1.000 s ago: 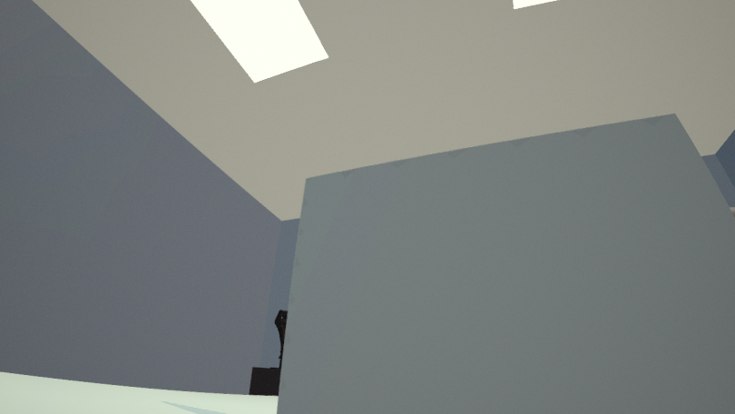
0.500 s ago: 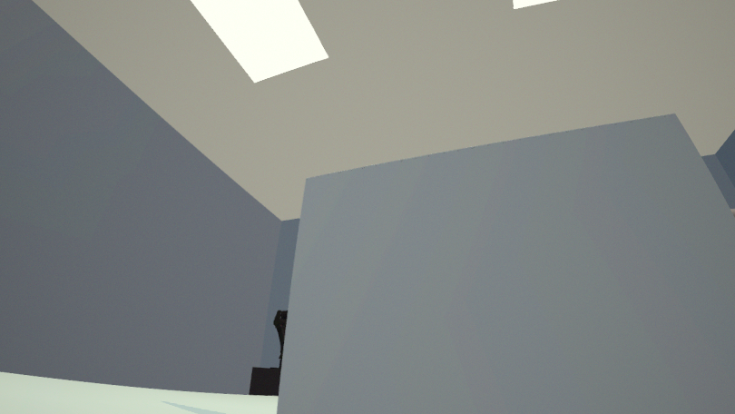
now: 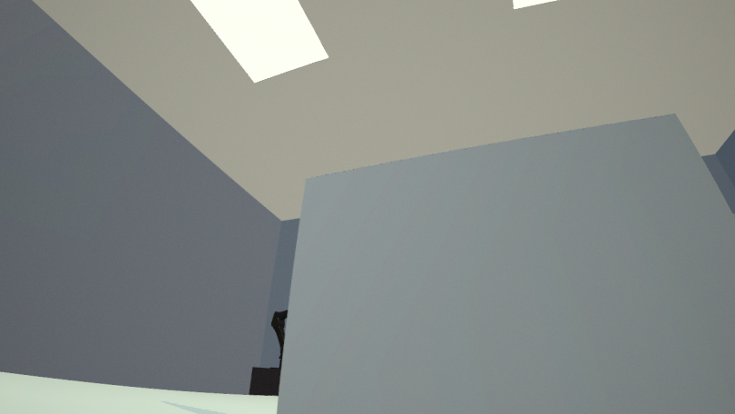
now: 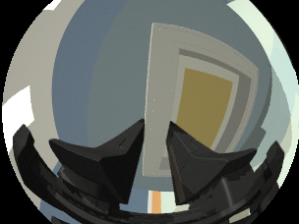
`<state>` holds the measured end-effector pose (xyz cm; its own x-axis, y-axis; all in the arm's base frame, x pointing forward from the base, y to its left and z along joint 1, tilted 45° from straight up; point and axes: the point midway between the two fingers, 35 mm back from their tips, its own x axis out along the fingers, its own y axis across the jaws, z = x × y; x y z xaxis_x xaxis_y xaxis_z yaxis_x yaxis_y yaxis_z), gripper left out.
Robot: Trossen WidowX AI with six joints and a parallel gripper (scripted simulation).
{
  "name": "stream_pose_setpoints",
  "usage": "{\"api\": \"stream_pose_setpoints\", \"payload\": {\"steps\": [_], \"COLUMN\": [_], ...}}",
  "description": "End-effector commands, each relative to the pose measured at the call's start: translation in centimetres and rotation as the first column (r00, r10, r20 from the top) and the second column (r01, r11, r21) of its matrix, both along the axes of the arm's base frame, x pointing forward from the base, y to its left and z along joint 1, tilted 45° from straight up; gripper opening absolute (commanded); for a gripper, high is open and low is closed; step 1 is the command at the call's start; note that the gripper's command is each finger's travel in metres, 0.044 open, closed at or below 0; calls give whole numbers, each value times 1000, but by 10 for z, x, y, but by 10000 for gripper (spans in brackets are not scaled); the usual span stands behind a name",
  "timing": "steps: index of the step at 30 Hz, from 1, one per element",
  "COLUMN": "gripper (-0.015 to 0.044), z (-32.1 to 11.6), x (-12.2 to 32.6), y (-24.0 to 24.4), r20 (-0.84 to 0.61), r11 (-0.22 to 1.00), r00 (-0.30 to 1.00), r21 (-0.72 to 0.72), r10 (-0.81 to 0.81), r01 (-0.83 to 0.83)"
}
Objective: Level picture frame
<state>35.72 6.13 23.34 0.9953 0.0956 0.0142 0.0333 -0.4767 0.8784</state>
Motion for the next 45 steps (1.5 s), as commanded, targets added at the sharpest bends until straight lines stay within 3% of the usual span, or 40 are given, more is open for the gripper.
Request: {"api": "stream_pose_setpoints", "payload": {"steps": [1, 45], "gripper": [0, 0], "z": [0, -3], "x": [0, 1], "y": [-2, -7], "r20": [3, 3], "r11": [1000, 1000], "r00": [1000, 1000], "r21": [6, 5], "r10": [-4, -4], "r01": [4, 4]}}
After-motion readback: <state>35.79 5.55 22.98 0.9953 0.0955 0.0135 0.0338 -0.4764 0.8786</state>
